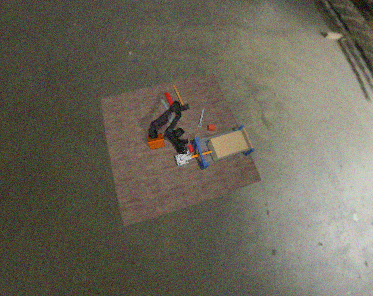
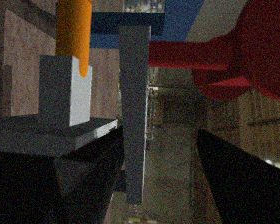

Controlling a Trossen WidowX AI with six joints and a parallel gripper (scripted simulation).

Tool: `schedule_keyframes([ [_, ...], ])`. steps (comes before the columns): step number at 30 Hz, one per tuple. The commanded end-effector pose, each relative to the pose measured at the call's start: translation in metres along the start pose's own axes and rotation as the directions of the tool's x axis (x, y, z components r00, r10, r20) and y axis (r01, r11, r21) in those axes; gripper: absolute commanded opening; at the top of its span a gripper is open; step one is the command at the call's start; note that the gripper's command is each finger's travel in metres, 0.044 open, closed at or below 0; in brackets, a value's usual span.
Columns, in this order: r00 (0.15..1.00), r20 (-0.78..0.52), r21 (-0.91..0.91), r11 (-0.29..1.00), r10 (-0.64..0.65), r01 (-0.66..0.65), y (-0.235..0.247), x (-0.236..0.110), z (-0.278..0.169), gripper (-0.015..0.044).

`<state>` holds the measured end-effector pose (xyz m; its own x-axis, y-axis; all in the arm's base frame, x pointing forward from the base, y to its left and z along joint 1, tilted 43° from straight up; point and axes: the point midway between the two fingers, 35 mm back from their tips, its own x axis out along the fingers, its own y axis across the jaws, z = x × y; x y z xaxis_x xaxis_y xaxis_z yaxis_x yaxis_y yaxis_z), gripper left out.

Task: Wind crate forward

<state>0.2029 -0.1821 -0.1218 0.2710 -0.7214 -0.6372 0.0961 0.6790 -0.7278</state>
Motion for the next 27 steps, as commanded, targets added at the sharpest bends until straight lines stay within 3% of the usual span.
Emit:
schedule_keyframes([
  [1,1.0,0.002,-0.002,1.0,-0.005,0.005,-0.002,0.0,0.001,0.024],
  [17,1.0,-0.001,0.001,1.0,0.004,-0.004,0.001,-0.004,0.002,0.024],
  [27,0.999,-0.016,0.007,1.0,0.027,-0.027,0.006,-0.071,0.01,0.024],
])
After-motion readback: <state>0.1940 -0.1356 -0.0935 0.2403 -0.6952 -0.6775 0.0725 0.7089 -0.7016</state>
